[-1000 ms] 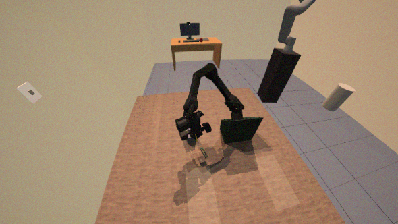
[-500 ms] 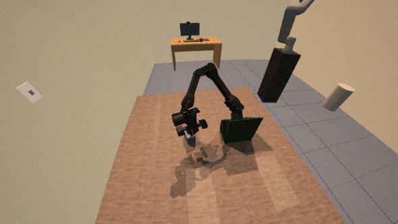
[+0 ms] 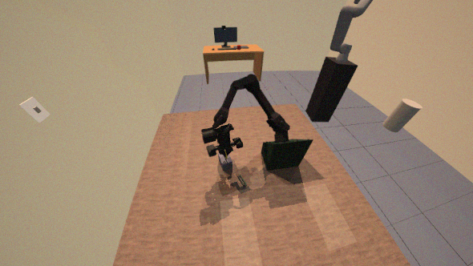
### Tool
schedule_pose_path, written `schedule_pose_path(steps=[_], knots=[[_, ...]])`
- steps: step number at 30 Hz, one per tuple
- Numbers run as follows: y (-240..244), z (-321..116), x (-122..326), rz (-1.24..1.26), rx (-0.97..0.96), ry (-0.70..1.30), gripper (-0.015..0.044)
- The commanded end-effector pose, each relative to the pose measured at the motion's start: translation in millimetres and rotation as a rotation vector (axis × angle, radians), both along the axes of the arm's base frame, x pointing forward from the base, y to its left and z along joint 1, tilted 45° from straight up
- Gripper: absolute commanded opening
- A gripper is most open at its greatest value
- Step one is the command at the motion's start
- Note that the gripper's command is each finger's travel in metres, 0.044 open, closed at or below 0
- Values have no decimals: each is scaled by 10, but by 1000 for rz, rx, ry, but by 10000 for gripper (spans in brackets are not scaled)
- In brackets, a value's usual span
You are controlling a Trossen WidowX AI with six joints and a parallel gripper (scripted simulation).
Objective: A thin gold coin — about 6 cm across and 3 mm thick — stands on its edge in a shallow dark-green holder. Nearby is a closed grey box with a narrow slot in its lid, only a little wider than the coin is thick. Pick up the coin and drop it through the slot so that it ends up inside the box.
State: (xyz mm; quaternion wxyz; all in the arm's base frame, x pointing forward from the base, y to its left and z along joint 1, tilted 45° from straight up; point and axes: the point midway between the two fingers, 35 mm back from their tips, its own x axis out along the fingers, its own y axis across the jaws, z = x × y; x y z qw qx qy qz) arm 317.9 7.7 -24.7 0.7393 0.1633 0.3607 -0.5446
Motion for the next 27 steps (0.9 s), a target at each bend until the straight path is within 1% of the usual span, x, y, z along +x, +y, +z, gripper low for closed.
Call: schedule_pose_path(steps=[1, 27], knots=[[-84, 83, 49, 0, -10, 1, 0], [-137, 129, 78, 3, -7, 3, 0]])
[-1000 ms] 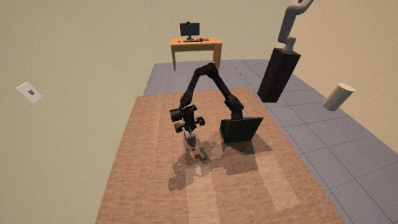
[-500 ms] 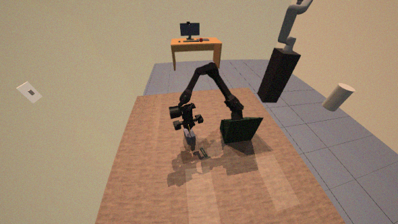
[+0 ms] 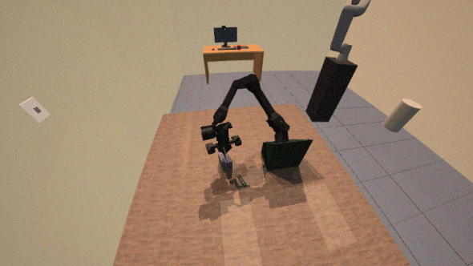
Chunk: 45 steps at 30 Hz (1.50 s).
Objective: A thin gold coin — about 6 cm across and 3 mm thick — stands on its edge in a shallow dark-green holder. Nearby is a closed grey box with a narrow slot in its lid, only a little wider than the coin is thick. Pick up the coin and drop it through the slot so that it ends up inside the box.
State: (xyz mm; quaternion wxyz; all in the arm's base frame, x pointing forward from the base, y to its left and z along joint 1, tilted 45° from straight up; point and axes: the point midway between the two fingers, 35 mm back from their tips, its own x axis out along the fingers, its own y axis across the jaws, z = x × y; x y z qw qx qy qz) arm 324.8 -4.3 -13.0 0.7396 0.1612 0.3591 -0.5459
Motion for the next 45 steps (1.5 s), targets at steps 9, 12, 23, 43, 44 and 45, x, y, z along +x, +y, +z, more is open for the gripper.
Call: schedule_pose_path(steps=[9, 12, 23, 43, 44, 45], knots=[[-8, 5, 2, 1, 0, 1, 0], [-10, 4, 3, 1, 0, 1, 0], [-63, -30, 16, 2, -1, 2, 0], [-135, -101, 30, 2, -1, 2, 0], [-139, -104, 31, 2, -1, 2, 0], [-142, -107, 32, 2, -1, 2, 0]])
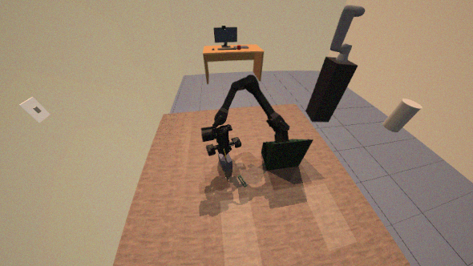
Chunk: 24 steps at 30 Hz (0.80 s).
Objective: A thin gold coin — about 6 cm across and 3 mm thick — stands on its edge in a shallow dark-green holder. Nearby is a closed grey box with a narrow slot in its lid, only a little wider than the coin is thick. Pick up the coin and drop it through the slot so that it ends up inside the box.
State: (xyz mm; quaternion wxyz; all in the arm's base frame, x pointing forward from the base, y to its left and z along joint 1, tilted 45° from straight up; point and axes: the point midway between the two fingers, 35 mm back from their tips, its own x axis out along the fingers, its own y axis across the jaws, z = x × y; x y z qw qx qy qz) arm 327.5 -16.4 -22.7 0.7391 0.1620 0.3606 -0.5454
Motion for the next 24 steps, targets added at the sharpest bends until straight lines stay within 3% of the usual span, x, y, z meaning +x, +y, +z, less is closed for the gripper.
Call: schedule_pose_path(steps=[1, 3, 9, 18, 24], knots=[[-26, -14, 5, 2, -5, 1, 0], [-33, -20, 6, 2, -5, 1, 0], [-11, -10, 2, 0, 0, 0, 158], [-11, -10, 2, 0, 0, 0, 161], [111, 109, -22, 1, 1, 0, 318]])
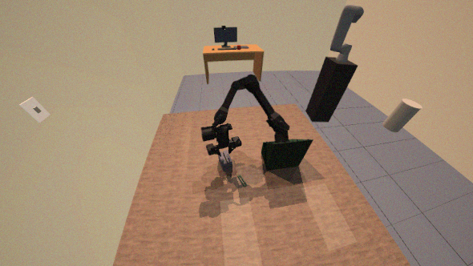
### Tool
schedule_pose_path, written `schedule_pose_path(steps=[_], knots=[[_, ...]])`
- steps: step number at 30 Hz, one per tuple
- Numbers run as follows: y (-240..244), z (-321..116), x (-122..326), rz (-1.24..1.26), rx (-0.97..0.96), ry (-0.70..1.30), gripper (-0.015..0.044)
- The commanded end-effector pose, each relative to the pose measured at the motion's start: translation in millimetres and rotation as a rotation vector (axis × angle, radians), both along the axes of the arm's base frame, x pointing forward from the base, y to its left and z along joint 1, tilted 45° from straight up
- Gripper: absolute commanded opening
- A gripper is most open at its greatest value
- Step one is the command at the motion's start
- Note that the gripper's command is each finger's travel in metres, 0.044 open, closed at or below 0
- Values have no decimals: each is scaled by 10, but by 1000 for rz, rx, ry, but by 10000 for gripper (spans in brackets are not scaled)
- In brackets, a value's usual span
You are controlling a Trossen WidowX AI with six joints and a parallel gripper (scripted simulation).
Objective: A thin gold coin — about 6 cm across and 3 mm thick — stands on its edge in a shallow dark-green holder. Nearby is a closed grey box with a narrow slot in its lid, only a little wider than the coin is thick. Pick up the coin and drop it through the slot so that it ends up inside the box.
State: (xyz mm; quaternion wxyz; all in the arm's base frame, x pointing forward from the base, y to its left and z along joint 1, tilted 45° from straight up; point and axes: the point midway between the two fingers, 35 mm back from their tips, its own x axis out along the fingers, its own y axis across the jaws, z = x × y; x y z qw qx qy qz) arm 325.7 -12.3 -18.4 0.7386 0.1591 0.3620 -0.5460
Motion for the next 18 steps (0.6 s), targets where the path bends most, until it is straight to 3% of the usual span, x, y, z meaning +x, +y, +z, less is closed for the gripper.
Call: schedule_pose_path(steps=[1, 5, 18], knots=[[75, 71, -4, 0, 4, -5, 344], [314, 335, -80, 2, -1, -2, 440], [334, 359, -89, 2, -1, -2, 440]])
